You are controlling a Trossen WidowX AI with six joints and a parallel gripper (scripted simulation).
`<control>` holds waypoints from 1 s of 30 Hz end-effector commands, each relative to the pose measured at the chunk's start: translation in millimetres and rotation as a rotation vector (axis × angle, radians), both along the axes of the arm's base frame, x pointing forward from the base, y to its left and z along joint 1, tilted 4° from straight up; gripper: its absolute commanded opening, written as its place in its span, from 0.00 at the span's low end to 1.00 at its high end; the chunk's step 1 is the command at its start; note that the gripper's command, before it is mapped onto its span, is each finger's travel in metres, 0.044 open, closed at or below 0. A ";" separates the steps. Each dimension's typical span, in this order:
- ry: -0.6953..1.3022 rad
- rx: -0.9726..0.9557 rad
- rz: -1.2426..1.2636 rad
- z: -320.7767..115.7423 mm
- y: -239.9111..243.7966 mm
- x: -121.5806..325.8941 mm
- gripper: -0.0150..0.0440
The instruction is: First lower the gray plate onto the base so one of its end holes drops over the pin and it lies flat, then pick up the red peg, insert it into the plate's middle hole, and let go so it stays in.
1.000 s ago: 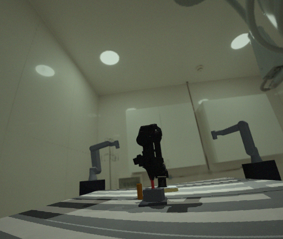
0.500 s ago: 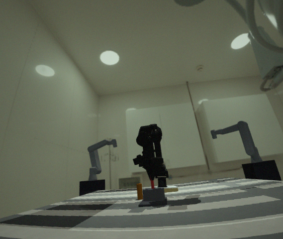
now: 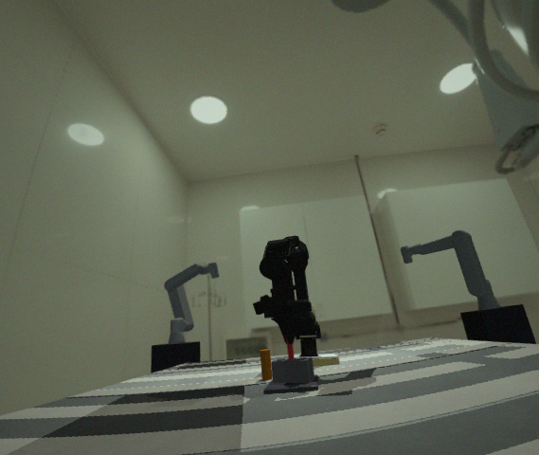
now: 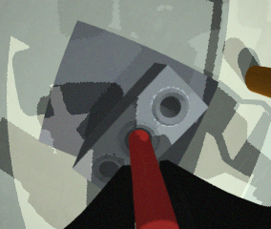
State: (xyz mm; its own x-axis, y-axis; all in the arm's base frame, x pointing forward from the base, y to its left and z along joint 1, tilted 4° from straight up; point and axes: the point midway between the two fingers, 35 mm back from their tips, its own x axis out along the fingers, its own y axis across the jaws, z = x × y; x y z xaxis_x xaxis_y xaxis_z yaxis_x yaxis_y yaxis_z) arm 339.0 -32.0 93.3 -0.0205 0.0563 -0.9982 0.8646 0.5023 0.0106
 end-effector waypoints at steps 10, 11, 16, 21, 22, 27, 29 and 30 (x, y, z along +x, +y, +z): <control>0.000 0.000 0.000 0.2 0.0 0.0 0.51; 0.000 0.000 0.000 0.2 0.0 0.0 0.51; 0.000 0.000 0.000 0.4 0.0 0.0 0.51; -0.002 -0.004 0.003 4.1 0.1 -0.2 0.51; -0.002 -0.004 0.003 4.6 0.3 -0.5 0.51; -0.001 -0.004 0.003 7.1 1.0 -1.7 0.51; -0.001 -0.004 0.003 8.2 1.4 -2.1 0.51; -0.001 -0.004 0.003 8.7 1.5 -2.3 0.51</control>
State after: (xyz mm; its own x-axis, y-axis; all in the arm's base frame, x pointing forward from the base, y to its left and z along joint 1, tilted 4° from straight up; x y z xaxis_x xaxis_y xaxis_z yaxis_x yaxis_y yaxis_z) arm 336.5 -30.2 98.8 -0.0230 0.0569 -0.9981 0.8627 0.5057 0.0089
